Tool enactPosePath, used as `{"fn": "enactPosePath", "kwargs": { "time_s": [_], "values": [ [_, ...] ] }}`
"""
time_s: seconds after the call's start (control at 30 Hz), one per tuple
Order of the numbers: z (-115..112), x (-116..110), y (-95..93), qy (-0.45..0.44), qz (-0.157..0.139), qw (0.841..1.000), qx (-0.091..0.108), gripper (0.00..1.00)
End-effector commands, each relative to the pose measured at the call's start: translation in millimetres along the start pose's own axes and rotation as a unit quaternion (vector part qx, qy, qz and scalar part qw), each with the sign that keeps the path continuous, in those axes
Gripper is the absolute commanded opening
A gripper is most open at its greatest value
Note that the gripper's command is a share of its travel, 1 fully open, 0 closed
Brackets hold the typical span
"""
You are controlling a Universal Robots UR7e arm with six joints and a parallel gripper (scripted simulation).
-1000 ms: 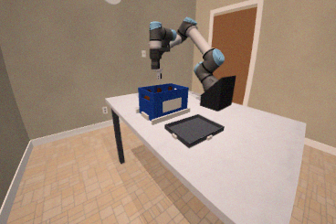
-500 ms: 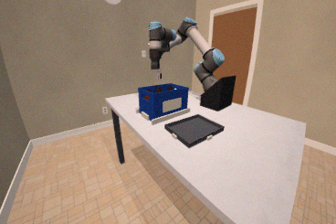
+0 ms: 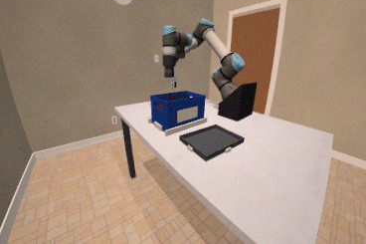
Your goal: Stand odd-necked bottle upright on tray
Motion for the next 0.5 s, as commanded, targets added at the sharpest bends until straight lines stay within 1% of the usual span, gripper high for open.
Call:
{"fn": "enactPosePath", "kwargs": {
  "time_s": [0.0, 0.47],
  "values": [
    [-0.1, 0.9, -7.0, 0.001, 0.0, 1.0, 0.001, 1.0],
    [-0.1, 1.0, -24.0, 0.001, 0.0, 1.0, 0.001, 1.0]
  ]
}}
Point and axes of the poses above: the point where the finger pads meet when closed, its own y axis back along the fingers, its own z axis across the jaws, x = y × z, the point moved 4 cm from there along y, back along the fingers
